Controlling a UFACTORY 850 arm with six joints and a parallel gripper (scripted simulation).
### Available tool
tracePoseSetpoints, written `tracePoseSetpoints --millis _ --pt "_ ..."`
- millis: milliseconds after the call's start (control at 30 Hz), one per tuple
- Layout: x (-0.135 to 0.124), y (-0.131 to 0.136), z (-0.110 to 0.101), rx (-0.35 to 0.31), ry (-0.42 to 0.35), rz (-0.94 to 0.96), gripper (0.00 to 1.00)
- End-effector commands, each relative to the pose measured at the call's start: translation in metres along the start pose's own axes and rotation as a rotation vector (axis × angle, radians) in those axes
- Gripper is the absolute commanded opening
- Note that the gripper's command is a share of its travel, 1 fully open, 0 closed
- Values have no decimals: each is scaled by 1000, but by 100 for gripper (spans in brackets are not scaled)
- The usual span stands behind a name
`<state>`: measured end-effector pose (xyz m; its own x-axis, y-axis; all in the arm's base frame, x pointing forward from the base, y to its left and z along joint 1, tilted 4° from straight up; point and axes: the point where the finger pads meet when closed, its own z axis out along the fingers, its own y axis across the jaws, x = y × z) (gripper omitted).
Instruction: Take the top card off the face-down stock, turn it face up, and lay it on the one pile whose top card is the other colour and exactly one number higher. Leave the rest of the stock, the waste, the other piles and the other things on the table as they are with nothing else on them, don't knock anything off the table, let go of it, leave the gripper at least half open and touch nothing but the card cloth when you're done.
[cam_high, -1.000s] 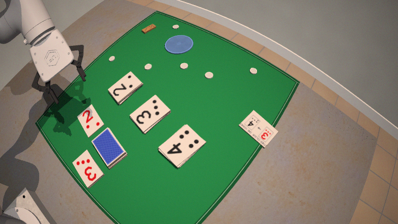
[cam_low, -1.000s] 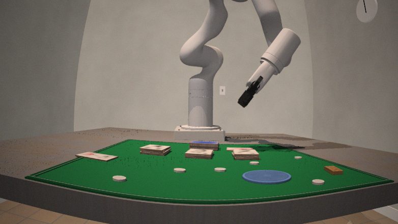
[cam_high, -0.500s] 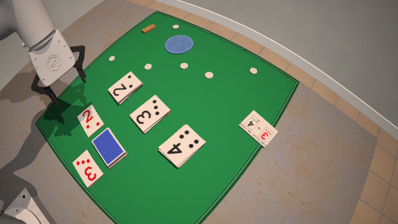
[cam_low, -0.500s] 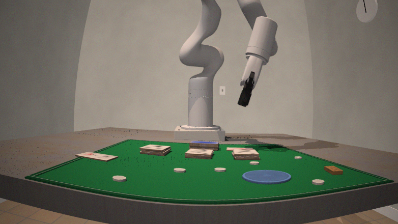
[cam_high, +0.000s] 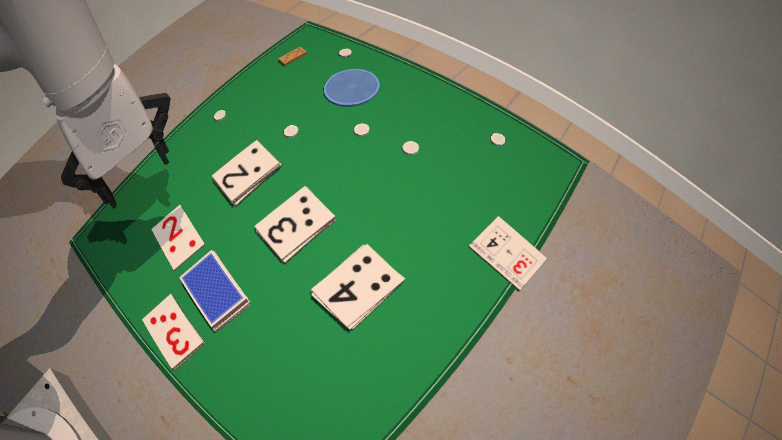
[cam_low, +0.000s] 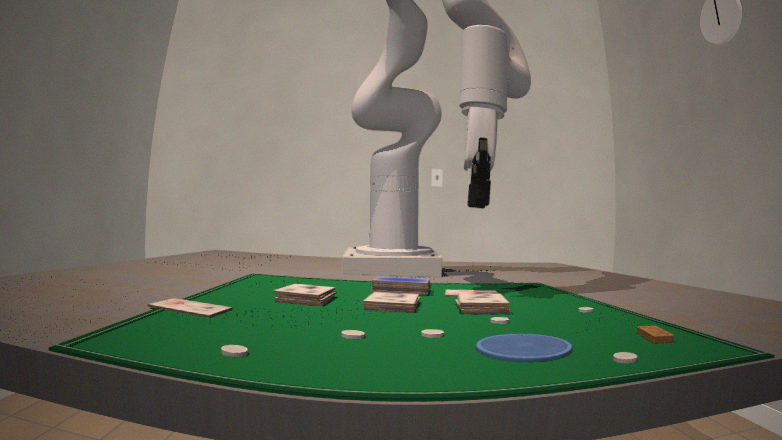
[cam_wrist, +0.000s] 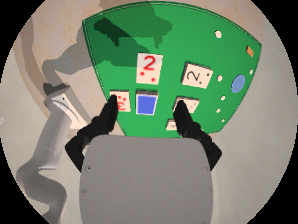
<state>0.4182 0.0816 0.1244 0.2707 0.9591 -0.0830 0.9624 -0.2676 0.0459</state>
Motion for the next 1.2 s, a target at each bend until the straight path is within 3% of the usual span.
tracePoseSetpoints --millis 0,800,1167 --pt "0 1 -1 -6 36 0 100" --pt "0 3 -1 -11 58 -6 100" --pt "0 3 3 -16 56 -174 100"
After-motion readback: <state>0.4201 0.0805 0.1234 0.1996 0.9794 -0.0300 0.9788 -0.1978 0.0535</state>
